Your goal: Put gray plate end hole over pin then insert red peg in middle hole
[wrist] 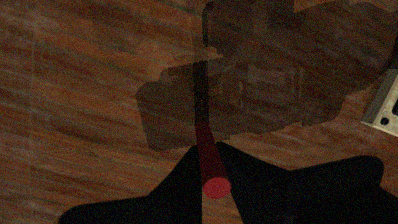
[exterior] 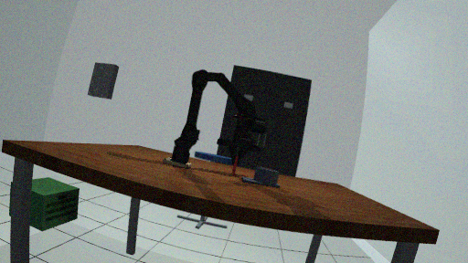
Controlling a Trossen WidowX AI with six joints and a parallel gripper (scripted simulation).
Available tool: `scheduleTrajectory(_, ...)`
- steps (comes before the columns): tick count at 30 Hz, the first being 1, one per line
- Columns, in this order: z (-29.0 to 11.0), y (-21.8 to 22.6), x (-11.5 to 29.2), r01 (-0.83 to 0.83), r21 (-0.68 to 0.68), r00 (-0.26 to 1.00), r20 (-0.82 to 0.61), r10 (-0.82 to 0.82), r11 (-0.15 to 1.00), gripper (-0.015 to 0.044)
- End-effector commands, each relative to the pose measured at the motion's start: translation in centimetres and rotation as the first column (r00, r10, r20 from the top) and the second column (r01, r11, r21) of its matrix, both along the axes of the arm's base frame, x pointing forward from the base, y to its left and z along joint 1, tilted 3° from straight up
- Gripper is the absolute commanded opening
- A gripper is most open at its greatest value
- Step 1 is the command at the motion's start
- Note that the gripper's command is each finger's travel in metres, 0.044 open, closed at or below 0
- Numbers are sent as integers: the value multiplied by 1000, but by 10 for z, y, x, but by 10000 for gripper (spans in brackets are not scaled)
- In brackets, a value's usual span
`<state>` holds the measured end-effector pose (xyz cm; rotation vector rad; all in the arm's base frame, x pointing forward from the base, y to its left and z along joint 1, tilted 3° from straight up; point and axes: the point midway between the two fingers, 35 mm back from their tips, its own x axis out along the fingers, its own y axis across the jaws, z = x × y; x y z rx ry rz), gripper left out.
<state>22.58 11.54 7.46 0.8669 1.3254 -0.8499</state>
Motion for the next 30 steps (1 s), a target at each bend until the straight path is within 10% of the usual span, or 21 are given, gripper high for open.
scheduleTrajectory(1, 8, 1, 2, -4, 0, 1000, 6, 4, 1000, 0)
scheduleTrajectory(30, 72, 2, 9, -12, 1, 1000, -1, 12, 1000, 0)
